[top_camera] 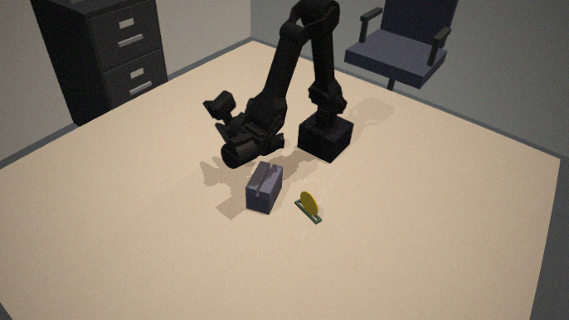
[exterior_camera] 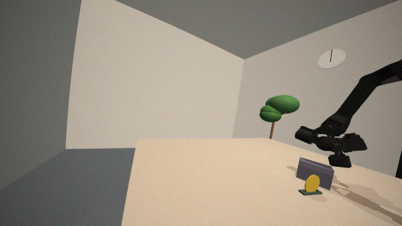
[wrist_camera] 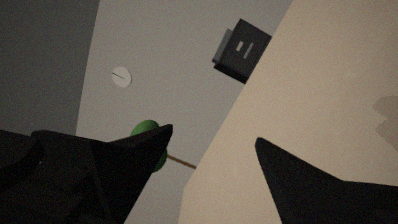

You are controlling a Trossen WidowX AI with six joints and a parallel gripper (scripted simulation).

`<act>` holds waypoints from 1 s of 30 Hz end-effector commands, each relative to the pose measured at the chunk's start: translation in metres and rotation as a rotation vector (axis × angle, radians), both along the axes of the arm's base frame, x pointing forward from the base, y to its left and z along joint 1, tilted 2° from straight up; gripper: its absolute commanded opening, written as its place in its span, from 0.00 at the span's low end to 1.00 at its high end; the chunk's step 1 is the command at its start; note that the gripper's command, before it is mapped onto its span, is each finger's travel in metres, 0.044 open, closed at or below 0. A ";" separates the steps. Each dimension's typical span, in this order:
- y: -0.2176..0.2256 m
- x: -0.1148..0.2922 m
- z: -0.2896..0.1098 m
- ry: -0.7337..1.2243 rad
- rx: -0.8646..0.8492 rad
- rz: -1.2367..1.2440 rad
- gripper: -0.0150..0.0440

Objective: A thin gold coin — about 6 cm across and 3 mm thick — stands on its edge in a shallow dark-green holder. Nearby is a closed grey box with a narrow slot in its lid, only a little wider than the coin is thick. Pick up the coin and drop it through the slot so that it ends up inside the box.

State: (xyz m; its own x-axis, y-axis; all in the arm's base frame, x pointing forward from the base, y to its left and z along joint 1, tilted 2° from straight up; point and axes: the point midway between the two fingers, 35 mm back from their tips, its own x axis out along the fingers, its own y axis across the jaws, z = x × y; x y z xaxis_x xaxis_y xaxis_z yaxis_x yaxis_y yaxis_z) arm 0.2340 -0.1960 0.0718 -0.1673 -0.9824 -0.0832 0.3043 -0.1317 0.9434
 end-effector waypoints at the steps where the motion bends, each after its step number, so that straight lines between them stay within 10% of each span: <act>1: 0.001 0.001 0.000 0.016 0.010 0.005 0.89; 9: 0.038 0.038 -0.017 0.717 0.373 0.338 0.53; 19: 0.125 0.067 -0.021 1.615 0.530 1.068 0.53; 30: 0.208 0.060 -0.011 2.330 0.178 1.887 0.53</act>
